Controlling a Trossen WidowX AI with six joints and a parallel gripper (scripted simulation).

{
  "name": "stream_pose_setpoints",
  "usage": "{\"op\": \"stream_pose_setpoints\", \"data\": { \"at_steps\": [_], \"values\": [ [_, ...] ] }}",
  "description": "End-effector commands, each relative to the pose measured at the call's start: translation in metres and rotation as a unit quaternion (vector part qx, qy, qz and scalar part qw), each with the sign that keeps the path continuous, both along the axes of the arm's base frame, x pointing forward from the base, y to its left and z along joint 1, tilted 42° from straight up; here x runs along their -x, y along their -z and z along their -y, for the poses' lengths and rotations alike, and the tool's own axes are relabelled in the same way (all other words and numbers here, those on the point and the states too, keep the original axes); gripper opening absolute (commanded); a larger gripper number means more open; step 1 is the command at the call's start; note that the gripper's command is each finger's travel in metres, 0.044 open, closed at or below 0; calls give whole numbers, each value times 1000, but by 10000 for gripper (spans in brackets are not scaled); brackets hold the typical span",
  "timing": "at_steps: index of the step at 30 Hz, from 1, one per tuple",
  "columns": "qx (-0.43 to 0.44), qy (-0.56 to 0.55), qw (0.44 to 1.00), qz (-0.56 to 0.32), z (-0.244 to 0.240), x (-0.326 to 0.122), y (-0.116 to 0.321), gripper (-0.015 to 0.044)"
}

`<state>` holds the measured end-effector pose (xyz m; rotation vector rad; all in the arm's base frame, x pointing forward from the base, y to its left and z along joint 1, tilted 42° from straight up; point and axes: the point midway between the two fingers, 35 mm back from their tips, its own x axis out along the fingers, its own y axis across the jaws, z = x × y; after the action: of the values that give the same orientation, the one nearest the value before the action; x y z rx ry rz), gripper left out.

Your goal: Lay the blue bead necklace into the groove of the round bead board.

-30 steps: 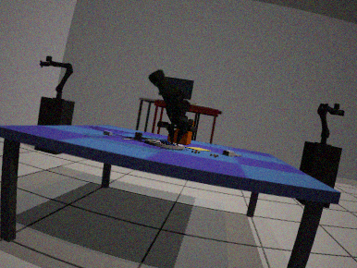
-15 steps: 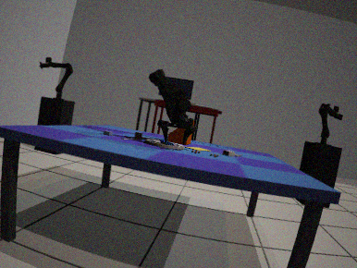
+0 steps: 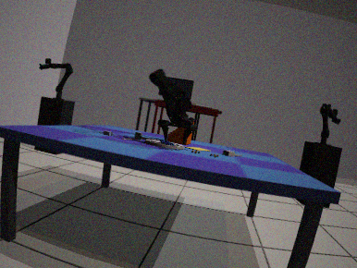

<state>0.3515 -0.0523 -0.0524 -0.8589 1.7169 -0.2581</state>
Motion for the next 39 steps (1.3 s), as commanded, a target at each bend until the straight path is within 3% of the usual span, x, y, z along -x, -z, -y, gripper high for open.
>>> {"op": "stream_pose_setpoints", "data": {
  "at_steps": [1, 14, 20, 26, 39],
  "values": [
    [0, 2, 1000, 1, 0, 0, 0, 440],
    [0, 2, 1000, 1, 0, 0, 0, 440],
    [-12, -94, 992, -83, -12, 3, -27, 282],
    [-13, -98, 991, -87, -12, 3, -28, 125],
    [-12, -97, 992, -81, -6, 2, -21, 120]
  ]
}}
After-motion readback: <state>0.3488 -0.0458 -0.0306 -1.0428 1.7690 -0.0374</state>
